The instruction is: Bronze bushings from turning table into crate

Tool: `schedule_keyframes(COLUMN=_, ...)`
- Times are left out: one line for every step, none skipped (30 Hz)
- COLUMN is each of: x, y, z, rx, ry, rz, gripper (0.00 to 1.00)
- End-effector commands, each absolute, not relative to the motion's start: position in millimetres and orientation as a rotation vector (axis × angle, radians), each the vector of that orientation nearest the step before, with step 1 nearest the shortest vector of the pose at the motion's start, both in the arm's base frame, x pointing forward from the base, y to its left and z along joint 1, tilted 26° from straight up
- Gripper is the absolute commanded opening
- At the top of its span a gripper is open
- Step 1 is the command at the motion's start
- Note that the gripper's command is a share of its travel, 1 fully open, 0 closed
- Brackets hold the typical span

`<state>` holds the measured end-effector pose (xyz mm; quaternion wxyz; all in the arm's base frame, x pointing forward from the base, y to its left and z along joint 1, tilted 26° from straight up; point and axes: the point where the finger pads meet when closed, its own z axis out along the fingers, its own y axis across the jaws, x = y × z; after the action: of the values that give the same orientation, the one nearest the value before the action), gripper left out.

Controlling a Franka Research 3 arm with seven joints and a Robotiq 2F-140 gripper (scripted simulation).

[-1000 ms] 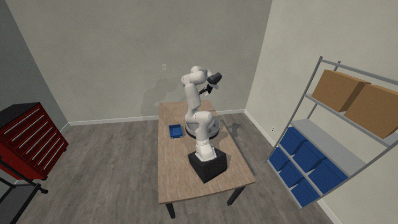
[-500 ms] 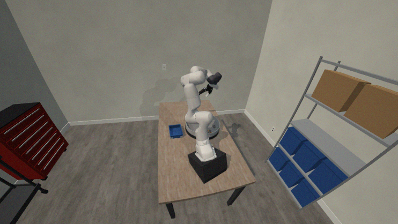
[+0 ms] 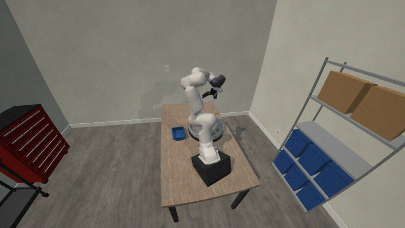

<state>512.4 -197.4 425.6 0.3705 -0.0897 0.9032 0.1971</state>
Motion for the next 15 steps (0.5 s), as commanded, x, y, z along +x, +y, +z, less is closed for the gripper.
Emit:
schedule_keyframes(x=503.0, y=-199.2, z=418.0, rx=-0.032, ry=2.374, rz=0.552, gripper=1.00)
schedule_keyframes(x=500.6, y=-199.0, z=416.2, rx=-0.012, ry=2.379, rz=0.555, gripper=1.00)
schedule_keyframes(x=498.1, y=-198.8, z=414.2, rx=0.009, ry=2.385, rz=0.559, gripper=1.00)
schedule_keyframes(x=495.6, y=-198.6, z=412.3, rx=0.030, ry=2.391, rz=0.563, gripper=1.00)
schedule_keyframes(x=493.2, y=-198.4, z=410.3, rx=0.051, ry=2.396, rz=0.566, gripper=1.00)
schedule_keyframes(x=490.7, y=-198.2, z=408.3, rx=0.072, ry=2.402, rz=0.570, gripper=1.00)
schedule_keyframes(x=488.2, y=-198.0, z=406.3, rx=0.094, ry=2.407, rz=0.573, gripper=1.00)
schedule_keyframes(x=485.7, y=-197.8, z=404.3, rx=0.115, ry=2.412, rz=0.576, gripper=1.00)
schedule_keyframes(x=483.2, y=-197.6, z=402.3, rx=0.136, ry=2.416, rz=0.580, gripper=1.00)
schedule_keyframes(x=480.6, y=-197.4, z=400.3, rx=0.158, ry=2.421, rz=0.583, gripper=1.00)
schedule_keyframes(x=478.1, y=-197.2, z=398.3, rx=0.180, ry=2.425, rz=0.586, gripper=1.00)
schedule_keyframes(x=475.6, y=-197.0, z=396.3, rx=0.201, ry=2.429, rz=0.589, gripper=1.00)
schedule_keyframes(x=473.1, y=-196.7, z=394.2, rx=0.223, ry=2.433, rz=0.592, gripper=1.00)
schedule_keyframes(x=470.5, y=-196.5, z=392.2, rx=0.245, ry=2.437, rz=0.595, gripper=1.00)
schedule_keyframes(x=467.9, y=-196.3, z=390.1, rx=0.268, ry=2.441, rz=0.598, gripper=1.00)
